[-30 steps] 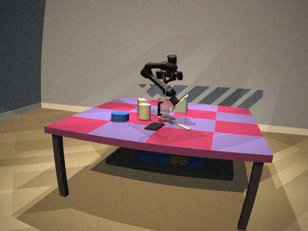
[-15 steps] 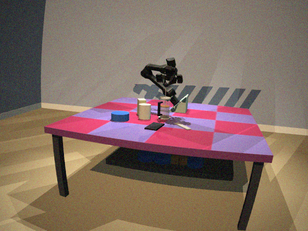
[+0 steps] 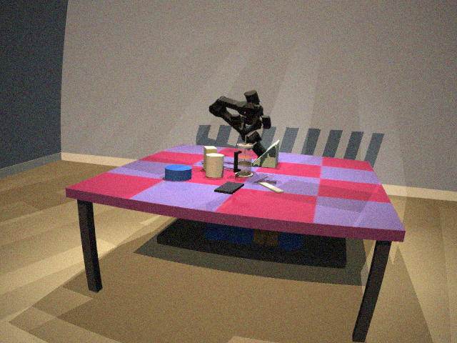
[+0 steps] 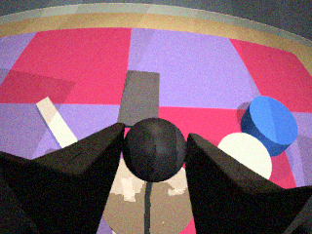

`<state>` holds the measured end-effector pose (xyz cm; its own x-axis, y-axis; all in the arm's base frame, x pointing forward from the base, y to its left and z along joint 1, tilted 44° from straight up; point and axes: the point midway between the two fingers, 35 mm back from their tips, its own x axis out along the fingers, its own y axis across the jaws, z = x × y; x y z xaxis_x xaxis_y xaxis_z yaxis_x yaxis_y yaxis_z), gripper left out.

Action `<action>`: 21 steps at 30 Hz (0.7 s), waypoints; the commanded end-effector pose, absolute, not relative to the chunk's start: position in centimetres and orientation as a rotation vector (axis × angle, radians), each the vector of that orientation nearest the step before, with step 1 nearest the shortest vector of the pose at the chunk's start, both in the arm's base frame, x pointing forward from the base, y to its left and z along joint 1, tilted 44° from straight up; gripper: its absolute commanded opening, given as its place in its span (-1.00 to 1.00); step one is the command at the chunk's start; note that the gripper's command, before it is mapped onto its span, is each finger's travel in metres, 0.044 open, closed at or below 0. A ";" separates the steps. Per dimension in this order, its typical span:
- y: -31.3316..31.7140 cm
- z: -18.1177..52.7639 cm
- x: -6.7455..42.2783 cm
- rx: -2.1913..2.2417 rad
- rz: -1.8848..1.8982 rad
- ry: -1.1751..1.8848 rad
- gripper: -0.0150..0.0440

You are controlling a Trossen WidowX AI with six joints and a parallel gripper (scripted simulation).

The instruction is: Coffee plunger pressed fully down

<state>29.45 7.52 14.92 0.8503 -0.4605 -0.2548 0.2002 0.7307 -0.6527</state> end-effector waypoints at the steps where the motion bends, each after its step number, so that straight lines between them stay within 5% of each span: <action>1: 6.1 13.1 29.1 -0.686 -0.380 0.459 -0.06; 21: 5.1 12.8 30.0 -0.690 -0.383 0.450 -0.06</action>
<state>30.10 5.90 13.75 0.8558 -0.4496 -0.2559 0.1948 0.7384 -0.6457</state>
